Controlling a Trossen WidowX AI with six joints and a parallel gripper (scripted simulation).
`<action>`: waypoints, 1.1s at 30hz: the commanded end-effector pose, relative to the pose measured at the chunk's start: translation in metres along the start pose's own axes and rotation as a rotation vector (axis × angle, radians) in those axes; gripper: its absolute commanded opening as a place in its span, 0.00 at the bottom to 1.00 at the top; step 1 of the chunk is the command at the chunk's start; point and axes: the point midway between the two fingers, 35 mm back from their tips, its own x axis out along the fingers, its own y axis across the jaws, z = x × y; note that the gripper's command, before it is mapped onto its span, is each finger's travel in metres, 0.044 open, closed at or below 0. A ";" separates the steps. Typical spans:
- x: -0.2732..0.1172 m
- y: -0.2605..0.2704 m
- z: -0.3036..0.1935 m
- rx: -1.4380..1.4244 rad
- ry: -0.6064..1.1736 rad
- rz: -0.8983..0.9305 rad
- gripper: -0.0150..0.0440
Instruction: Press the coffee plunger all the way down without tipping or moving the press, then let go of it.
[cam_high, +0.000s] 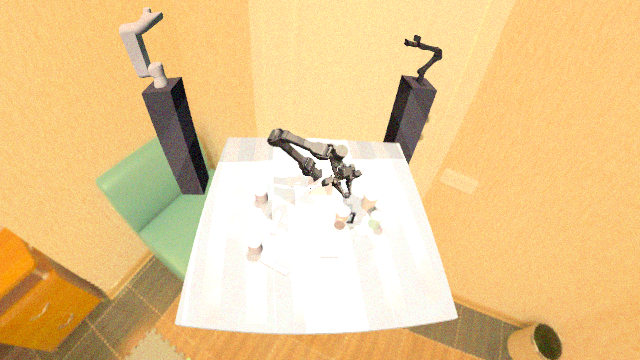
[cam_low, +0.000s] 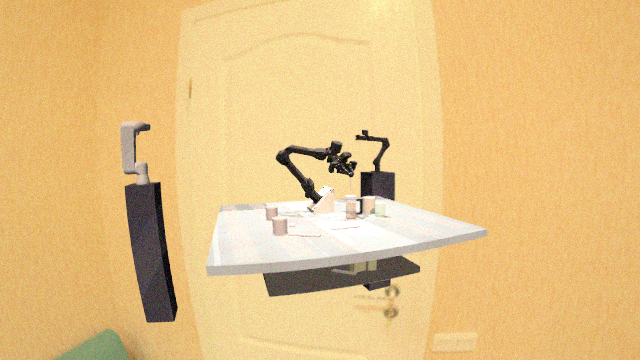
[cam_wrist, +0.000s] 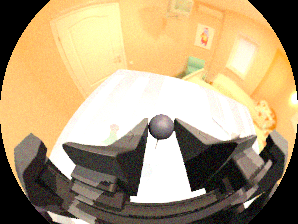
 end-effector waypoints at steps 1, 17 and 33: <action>0.005 0.001 -0.005 -0.003 0.003 0.001 0.45; 0.021 0.003 -0.025 -0.003 0.005 0.002 0.45; 0.037 0.003 -0.047 -0.003 0.005 0.003 0.45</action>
